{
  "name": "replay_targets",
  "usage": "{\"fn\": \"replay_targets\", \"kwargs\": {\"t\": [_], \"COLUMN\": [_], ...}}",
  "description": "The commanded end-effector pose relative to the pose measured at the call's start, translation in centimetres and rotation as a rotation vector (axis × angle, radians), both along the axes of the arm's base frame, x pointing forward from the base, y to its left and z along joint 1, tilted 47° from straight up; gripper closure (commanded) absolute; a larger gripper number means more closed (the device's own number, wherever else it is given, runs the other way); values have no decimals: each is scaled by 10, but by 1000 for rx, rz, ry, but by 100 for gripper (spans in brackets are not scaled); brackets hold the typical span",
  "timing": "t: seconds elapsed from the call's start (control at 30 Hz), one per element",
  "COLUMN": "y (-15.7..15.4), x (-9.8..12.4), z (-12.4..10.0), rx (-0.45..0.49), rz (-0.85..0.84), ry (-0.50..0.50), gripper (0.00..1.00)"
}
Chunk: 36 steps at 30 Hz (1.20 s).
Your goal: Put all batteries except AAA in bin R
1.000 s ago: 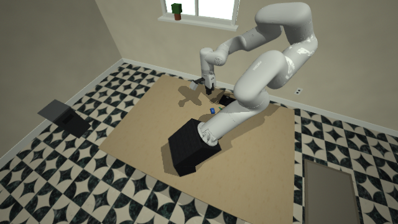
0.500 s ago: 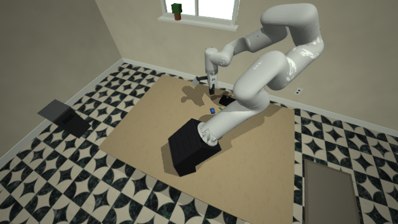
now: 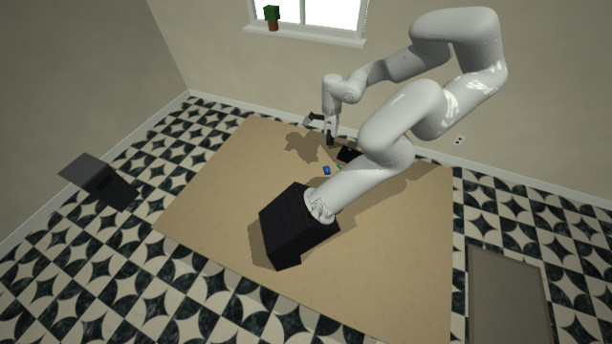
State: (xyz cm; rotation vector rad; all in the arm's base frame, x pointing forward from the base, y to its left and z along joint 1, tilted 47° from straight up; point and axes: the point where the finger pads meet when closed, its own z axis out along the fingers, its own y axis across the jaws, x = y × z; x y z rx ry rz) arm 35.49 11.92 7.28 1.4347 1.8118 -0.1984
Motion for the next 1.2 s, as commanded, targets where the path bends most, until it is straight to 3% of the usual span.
{"fn": "replay_targets", "kwargs": {"t": [0.0, 1.17], "y": [-4, -39], "x": [2, 9], "z": [5, 35], "rx": [84, 597], "rz": [-93, -722], "ry": [-96, -625], "gripper": [93, 93]}}
